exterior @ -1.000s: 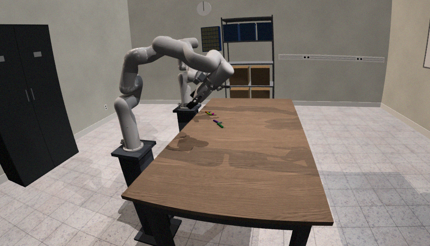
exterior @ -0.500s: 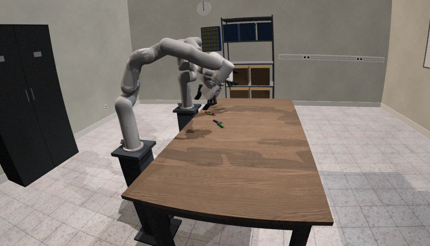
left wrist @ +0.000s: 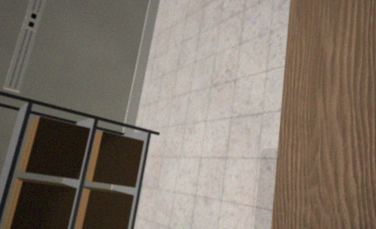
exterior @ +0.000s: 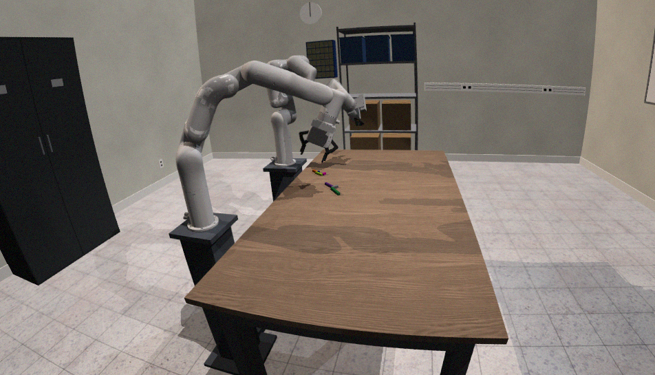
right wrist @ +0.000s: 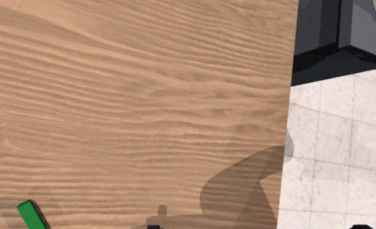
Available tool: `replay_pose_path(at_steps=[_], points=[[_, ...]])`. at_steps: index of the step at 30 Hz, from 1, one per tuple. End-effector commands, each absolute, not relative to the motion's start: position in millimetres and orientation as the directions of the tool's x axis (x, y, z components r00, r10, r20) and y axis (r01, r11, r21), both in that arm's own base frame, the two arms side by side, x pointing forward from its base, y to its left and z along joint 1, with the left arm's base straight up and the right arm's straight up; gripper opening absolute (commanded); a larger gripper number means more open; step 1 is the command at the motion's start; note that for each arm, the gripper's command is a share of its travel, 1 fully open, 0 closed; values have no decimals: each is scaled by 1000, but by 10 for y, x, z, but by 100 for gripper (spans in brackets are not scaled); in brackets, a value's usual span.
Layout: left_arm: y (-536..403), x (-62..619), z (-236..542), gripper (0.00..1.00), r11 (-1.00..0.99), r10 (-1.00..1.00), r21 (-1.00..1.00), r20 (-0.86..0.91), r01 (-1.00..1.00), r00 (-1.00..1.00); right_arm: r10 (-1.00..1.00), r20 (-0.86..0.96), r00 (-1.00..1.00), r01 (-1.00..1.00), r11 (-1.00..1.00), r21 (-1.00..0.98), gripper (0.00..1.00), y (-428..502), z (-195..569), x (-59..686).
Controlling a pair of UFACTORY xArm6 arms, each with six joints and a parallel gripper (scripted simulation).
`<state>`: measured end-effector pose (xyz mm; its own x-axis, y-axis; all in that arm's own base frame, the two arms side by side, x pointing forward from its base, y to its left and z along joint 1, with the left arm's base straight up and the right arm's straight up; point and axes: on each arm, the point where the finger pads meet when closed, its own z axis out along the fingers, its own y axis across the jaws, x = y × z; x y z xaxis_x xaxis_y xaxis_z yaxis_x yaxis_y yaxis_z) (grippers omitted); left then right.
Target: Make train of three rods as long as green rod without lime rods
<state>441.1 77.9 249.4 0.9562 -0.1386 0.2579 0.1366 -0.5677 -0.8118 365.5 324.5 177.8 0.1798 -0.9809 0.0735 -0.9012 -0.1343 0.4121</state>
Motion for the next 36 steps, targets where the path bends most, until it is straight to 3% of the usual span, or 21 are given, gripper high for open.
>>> replay_pose_path(at_steps=[1, 8, 17, 19, 26, 36], points=[[1219, 4298, 2466, 100, -589, -17, -790, 222, 170, 975, -940, 17, 340, -881, -312, 355, 100, 3551, 1739, 3611], [1946, 3869, 2389, 100, -624, 228, -733, 159, 270, 961, -755, -45, 654, -726, -644, 241, 100, 4185, 1666, 3368], [2686, 3193, 2313, 100, -639, 507, -633, 83, 438, 858, -369, -48, 928, -363, -927, 93, 100, 4974, 1623, 2897], [2686, 3193, 2313, 100, -639, 507, -633, 83, 438, 858, -369, -48, 928, -363, -927, 93, 100, 4974, 1623, 2897], [3162, 2546, 2276, 100, -599, 700, -520, 27, 608, 713, -39, -4, 999, -39, -999, 3, 100, 5501, 1624, 2450], [3506, 1891, 2277, 100, -501, 842, -388, -12, 773, 540, -4, 2, 1000, -4, -1000, -5, 100, 5554, 1625, 2397]])
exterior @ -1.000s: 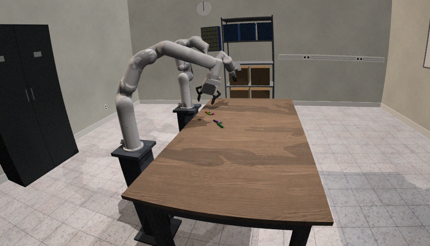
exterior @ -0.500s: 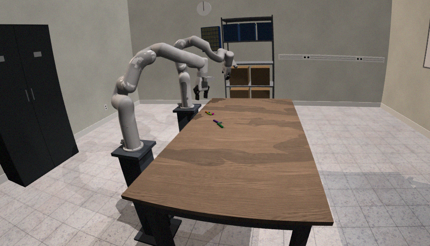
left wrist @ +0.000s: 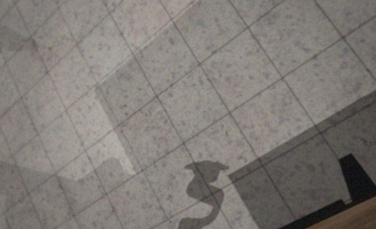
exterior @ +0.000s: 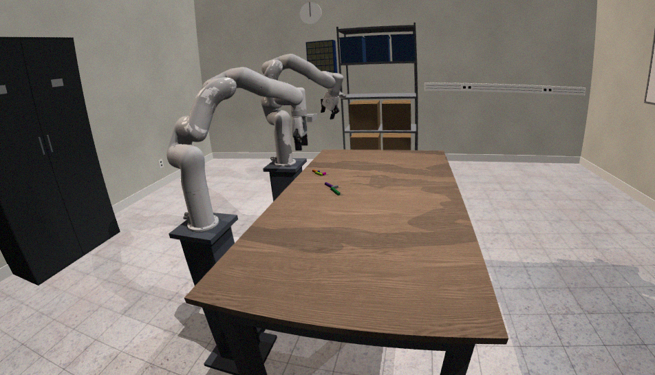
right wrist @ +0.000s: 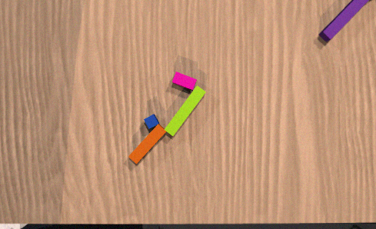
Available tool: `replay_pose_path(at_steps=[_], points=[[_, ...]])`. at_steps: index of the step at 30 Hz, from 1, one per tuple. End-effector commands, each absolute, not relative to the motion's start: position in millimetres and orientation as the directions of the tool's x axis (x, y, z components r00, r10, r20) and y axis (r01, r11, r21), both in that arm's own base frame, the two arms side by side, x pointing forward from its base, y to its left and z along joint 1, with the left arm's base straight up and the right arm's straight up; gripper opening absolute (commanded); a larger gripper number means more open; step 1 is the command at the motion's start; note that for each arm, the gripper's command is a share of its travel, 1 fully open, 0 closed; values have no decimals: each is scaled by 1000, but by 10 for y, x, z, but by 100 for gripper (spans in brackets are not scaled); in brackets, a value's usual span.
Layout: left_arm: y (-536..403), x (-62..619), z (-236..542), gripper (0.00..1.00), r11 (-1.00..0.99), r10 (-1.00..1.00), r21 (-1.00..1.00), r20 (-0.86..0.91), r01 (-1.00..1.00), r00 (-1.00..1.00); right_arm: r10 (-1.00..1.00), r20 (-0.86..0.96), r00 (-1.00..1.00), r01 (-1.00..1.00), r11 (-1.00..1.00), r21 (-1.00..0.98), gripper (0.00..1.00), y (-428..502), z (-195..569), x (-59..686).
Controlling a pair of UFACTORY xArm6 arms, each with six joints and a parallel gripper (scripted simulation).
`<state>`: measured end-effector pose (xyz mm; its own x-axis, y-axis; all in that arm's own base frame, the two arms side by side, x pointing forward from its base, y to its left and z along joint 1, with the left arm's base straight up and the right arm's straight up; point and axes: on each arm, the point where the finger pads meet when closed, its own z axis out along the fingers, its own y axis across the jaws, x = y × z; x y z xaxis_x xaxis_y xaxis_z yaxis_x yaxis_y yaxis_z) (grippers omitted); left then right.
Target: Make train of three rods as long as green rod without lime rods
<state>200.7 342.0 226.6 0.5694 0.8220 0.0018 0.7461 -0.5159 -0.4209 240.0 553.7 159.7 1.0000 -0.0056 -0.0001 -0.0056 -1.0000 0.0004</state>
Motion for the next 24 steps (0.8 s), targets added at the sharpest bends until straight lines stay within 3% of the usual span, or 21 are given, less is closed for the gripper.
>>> replay_pose_path(at_steps=[1, 14, 24], points=[[3552, 1784, 2282, 100, -480, 860, -365, -16, 798, 510, -4, 2, 1000, -4, -1000, -5, 100, 5554, 1625, 2397], [3892, 737, 2393, 100, -207, 978, -124, -23, 971, 206, -4, 2, 1000, -4, -1000, -5, 100, 5554, 1625, 2397], [3969, 362, 2464, 100, -97, 995, -37, -9, 995, 97, -4, 2, 1000, -4, -1000, -5, 100, 5554, 1625, 2397]])
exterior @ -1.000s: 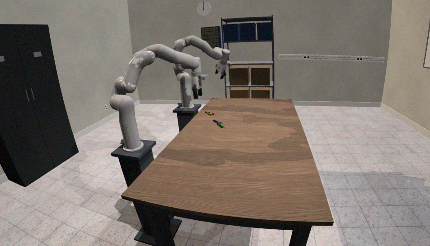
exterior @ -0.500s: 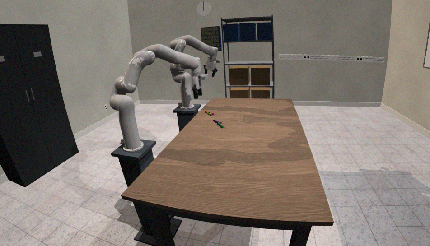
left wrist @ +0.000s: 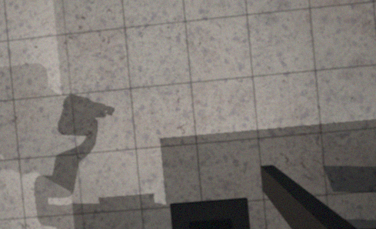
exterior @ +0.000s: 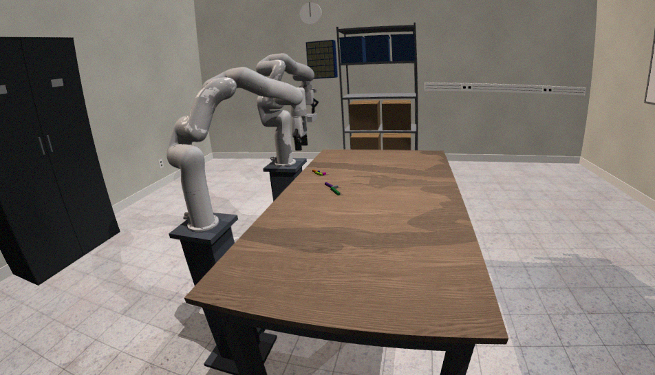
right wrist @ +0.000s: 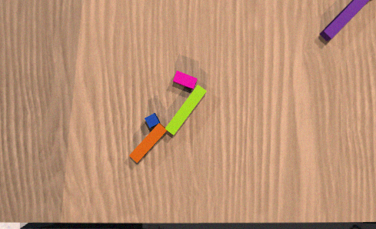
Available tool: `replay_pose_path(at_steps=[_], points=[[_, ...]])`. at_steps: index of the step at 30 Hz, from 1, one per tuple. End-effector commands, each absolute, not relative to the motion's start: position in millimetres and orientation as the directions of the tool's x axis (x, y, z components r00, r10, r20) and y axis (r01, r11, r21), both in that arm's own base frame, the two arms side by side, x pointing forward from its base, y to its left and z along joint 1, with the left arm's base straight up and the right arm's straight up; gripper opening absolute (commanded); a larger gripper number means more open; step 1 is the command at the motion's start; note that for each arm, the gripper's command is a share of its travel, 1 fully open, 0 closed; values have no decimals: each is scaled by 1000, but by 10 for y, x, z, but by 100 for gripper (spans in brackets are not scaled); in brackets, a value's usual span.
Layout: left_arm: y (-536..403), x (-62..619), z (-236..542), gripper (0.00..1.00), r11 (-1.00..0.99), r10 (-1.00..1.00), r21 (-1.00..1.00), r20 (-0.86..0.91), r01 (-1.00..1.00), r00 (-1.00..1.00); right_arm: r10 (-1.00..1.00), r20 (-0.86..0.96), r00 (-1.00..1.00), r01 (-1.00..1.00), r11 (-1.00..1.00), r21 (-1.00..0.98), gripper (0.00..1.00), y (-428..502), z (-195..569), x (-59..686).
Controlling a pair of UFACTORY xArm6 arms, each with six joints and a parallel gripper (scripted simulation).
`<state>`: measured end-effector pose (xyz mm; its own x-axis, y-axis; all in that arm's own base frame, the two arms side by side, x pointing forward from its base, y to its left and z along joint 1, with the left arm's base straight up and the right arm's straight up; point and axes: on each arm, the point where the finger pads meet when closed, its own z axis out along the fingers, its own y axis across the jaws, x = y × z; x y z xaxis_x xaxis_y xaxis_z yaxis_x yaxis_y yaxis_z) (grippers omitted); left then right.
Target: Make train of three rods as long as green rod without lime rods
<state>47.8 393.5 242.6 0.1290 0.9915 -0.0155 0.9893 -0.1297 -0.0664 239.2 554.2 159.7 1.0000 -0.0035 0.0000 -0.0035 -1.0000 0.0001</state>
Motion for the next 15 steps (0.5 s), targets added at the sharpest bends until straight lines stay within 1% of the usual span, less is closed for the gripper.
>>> replay_pose_path(at_steps=[1, 15], points=[[3974, 332, 2471, 100, -88, 996, -30, -7, 996, 88, -4, 2, 1000, -4, -1000, -5, 100, 5554, 1625, 2397], [3995, 199, 2500, 100, -50, 999, 0, 0, 999, 50, -4, 2, 1000, -4, -1000, -5, 100, 5554, 1625, 2397]])
